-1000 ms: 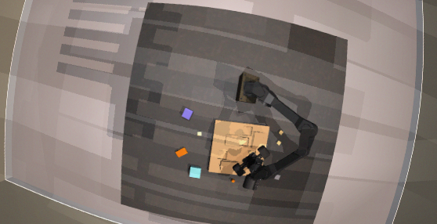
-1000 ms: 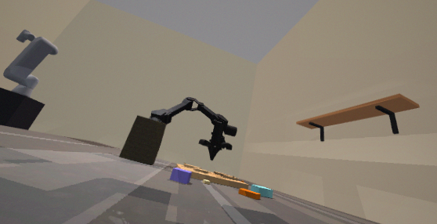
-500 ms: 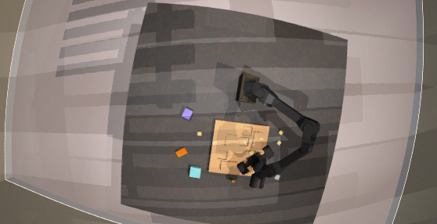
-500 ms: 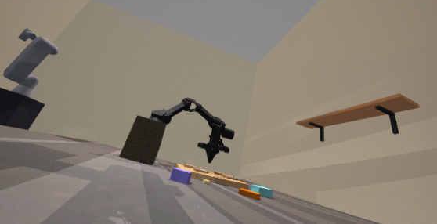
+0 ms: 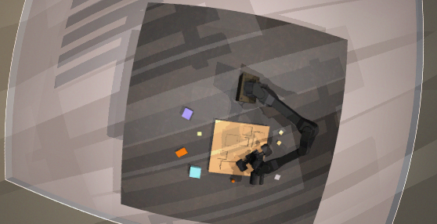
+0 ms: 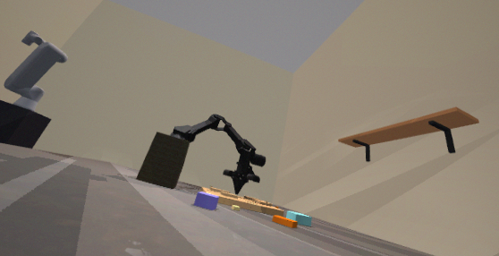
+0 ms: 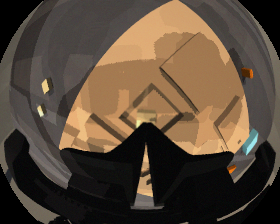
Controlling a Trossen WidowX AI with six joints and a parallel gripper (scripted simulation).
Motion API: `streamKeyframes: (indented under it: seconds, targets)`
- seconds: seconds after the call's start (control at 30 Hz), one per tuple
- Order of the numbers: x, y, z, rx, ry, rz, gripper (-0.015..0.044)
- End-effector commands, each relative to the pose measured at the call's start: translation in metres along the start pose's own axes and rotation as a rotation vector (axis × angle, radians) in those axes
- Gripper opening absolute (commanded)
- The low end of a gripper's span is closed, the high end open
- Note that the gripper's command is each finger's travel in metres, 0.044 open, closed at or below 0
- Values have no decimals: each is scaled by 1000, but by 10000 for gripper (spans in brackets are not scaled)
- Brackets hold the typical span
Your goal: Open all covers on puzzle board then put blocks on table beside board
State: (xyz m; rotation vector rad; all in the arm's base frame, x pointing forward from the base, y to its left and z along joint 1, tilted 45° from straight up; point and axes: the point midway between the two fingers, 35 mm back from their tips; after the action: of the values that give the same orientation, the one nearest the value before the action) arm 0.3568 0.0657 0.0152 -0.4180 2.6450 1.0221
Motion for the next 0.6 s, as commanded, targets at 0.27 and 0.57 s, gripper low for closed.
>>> streamKeyframes:
  seconds: [0.27,0.57]
  targets:
    - [0,1,10,-4,2,6,0]
    - [-6,-2,13,-4,1,5,0]
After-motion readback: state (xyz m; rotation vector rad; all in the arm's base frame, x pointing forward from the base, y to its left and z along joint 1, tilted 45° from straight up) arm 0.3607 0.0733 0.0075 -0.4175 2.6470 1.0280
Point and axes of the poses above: the point midway between the two fingers, 35 mm back from their tips, its own z axis out along the fingers, its own y axis across the jaws, x = y × z, and after that the axes turned 13 degrees about z, right-handed
